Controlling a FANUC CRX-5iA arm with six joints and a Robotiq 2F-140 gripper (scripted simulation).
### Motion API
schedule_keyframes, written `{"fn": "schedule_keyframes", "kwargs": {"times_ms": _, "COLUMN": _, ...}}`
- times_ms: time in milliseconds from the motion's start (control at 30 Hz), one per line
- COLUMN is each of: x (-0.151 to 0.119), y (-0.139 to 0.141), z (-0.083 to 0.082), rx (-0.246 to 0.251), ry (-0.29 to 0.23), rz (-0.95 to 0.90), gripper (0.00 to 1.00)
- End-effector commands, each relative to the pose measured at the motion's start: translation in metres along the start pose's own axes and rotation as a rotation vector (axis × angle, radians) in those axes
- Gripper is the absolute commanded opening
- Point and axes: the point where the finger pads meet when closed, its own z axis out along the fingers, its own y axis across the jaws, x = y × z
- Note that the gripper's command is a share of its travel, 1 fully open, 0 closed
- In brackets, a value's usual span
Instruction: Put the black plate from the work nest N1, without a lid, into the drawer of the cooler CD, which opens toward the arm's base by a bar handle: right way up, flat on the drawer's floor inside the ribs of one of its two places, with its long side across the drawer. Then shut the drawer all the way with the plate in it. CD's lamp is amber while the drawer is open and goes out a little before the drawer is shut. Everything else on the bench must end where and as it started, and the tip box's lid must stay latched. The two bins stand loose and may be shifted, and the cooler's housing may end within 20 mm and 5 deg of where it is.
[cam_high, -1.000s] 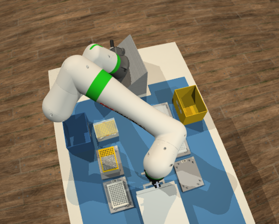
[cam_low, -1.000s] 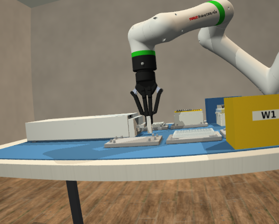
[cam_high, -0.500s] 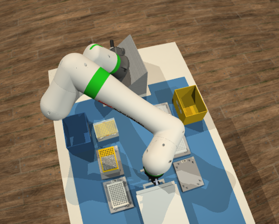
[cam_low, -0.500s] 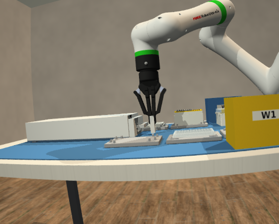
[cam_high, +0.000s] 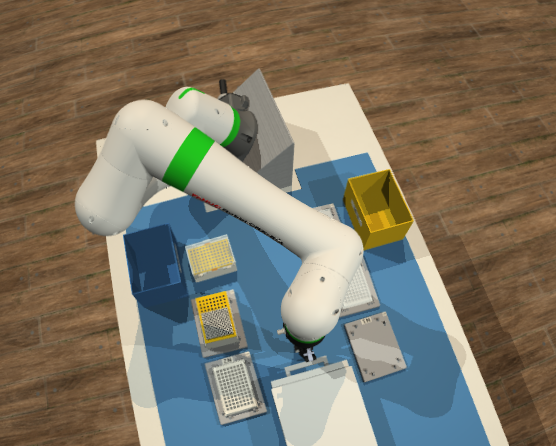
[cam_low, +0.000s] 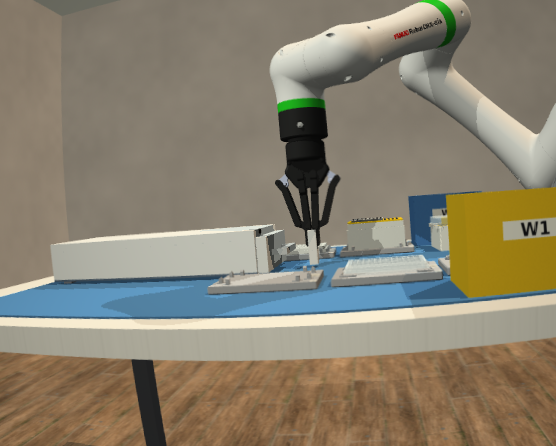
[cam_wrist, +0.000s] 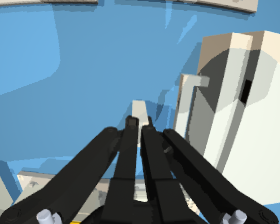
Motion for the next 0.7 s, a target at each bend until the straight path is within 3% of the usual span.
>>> {"fn": "schedule_keyframes", "kwargs": {"times_ms": 0, "x": 0.0, "y": -0.004, "z": 0.0, "rx": -0.001, "ry": 0.0, "rz": 0.0, "gripper": 0.0}}
{"fn": "schedule_keyframes", "kwargs": {"times_ms": 667, "x": 0.0, "y": -0.014, "z": 0.0, "rx": -0.001, "ry": 0.0, "rz": 0.0, "gripper": 0.0}}
